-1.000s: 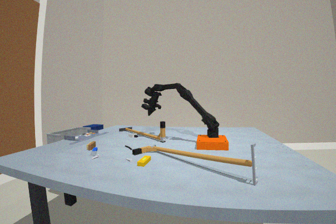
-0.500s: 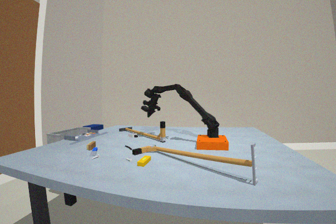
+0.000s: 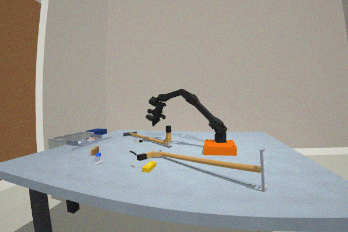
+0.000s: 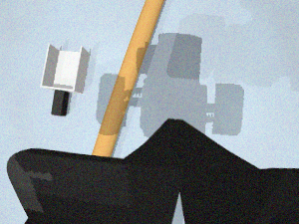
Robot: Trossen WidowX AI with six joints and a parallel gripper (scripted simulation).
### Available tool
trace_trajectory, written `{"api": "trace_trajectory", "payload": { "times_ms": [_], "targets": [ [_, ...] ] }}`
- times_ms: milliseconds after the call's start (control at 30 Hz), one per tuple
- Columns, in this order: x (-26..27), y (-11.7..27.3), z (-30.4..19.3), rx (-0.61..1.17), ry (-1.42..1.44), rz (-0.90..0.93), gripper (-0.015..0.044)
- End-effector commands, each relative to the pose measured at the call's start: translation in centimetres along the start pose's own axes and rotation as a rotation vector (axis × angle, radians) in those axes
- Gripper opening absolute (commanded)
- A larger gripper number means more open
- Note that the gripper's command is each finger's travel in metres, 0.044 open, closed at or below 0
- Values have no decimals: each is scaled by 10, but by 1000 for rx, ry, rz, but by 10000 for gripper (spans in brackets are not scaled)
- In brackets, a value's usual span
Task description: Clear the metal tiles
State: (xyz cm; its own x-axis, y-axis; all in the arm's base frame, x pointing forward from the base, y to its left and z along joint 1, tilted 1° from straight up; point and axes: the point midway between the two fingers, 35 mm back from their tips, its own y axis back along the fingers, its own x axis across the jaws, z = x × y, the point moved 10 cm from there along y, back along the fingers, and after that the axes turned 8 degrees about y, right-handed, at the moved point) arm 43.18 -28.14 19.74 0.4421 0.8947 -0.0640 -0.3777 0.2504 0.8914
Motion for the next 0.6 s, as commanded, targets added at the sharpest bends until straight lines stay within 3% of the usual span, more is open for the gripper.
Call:
{"api": "trace_trajectory", "payload": {
  "times_ms": [0,567],
  "targets": [
    [1,-14,-5,8,5,4,0],
    [3,-54,-24,15,6,4,0]
  ]
}}
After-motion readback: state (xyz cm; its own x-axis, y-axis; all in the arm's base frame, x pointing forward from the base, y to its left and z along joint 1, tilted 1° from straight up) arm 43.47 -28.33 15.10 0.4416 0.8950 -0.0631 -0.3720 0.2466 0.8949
